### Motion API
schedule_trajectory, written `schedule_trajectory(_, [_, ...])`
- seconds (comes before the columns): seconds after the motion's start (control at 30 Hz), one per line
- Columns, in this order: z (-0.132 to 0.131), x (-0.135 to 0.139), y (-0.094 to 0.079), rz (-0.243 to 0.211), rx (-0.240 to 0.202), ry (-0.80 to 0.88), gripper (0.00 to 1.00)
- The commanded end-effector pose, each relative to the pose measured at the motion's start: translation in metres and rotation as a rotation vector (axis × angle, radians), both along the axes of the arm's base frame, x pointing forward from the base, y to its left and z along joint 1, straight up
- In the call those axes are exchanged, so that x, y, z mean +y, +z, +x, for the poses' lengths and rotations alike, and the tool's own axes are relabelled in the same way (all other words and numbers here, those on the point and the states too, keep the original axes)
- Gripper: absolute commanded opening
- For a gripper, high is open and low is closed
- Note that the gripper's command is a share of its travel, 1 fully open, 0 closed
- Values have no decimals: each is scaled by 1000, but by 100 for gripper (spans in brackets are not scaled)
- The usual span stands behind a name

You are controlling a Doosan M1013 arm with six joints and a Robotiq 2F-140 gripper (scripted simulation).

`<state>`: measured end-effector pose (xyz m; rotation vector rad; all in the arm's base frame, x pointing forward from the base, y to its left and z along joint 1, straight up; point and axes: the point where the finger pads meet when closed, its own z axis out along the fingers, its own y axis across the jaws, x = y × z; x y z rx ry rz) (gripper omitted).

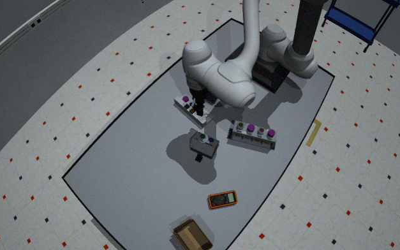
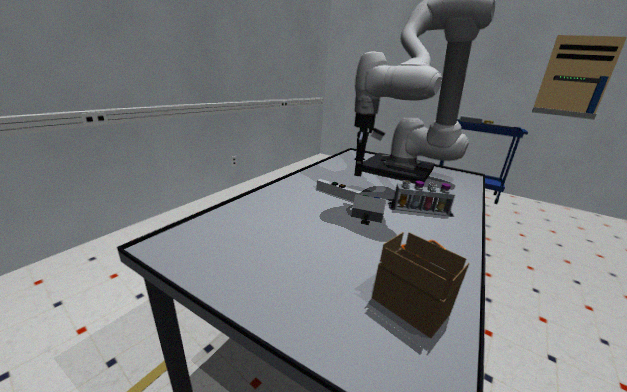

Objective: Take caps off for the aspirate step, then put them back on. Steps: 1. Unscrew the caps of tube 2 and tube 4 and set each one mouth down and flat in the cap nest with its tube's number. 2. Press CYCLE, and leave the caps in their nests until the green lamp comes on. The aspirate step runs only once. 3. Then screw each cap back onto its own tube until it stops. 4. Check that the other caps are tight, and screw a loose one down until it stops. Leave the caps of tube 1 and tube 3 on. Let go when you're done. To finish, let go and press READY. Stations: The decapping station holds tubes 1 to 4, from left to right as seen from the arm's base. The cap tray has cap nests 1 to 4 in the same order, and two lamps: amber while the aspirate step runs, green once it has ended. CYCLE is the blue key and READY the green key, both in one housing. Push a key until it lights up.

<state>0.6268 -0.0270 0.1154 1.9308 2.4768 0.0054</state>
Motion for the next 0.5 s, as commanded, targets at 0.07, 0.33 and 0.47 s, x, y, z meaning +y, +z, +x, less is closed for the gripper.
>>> schedule_trajectory(0.07, [21,46,-8,-4,1,-4,10])
schedule_trajectory(0.33, [39,90,-17,-4,1,-4,10])
schedule_trajectory(0.47, [48,110,-21,-4,1,-4,10])
